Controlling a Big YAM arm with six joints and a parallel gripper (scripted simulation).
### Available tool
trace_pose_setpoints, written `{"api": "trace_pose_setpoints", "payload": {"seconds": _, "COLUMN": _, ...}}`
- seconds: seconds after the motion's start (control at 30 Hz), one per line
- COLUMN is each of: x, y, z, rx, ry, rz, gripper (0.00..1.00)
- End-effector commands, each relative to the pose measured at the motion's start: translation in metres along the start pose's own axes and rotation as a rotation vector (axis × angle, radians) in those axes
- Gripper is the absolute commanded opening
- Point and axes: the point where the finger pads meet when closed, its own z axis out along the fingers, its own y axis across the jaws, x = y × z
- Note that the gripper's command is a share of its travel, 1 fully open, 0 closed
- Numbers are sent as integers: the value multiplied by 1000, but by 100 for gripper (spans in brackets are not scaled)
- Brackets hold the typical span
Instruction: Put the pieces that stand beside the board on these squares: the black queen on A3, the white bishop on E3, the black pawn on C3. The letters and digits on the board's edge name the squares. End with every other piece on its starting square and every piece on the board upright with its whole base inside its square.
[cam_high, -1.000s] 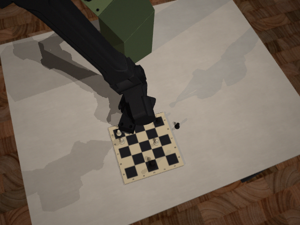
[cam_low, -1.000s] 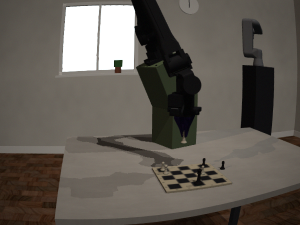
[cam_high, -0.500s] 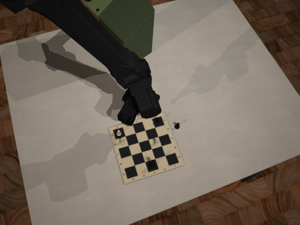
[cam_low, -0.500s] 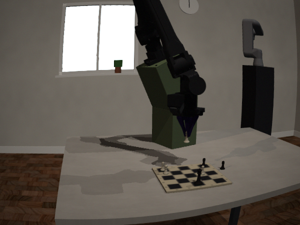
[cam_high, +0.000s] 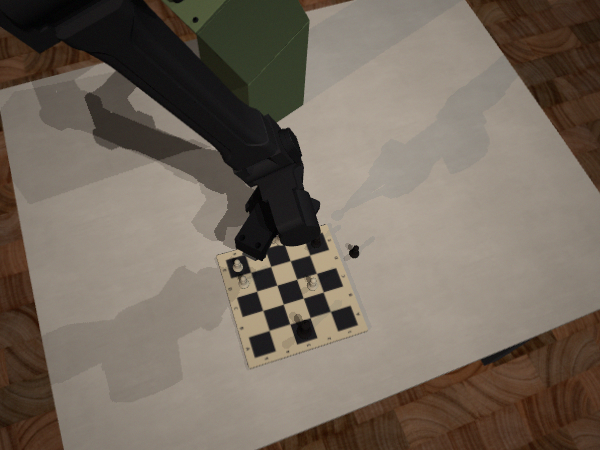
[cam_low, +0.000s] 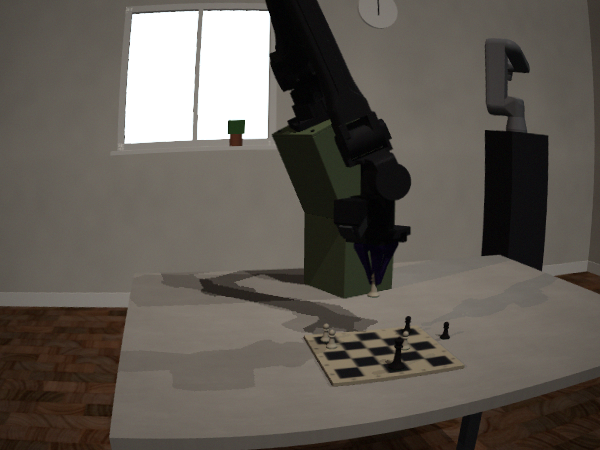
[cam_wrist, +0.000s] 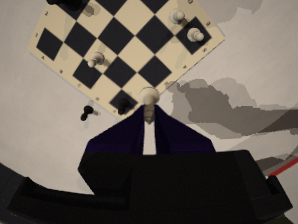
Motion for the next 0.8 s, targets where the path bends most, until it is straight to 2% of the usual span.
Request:
{"api": "trace_pose_setpoints", "payload": {"seconds": 0.0, "x": 5, "y": -8, "z": 24, "rx": 14, "ry": 12, "rz": -9, "gripper": 0}}
{"api": "trace_pose_setpoints", "payload": {"seconds": 0.07, "x": 5, "y": -8, "z": 33, "rx": 14, "ry": 12, "rz": -9, "gripper": 0}}
{"api": "trace_pose_setpoints", "payload": {"seconds": 0.13, "x": 5, "y": -8, "z": 33, "rx": 14, "ry": 12, "rz": -9, "gripper": 0}}
{"api": "trace_pose_setpoints", "payload": {"seconds": 0.47, "x": 7, "y": -9, "z": 75, "rx": 15, "ry": 12, "rz": -10, "gripper": 0}}
{"api": "trace_pose_setpoints", "payload": {"seconds": 0.63, "x": 7, "y": -10, "z": 82, "rx": 16, "ry": 11, "rz": -10, "gripper": 0}}
{"api": "trace_pose_setpoints", "payload": {"seconds": 0.77, "x": 12, "y": -11, "z": 81, "rx": 18, "ry": 18, "rz": -19, "gripper": 0}}
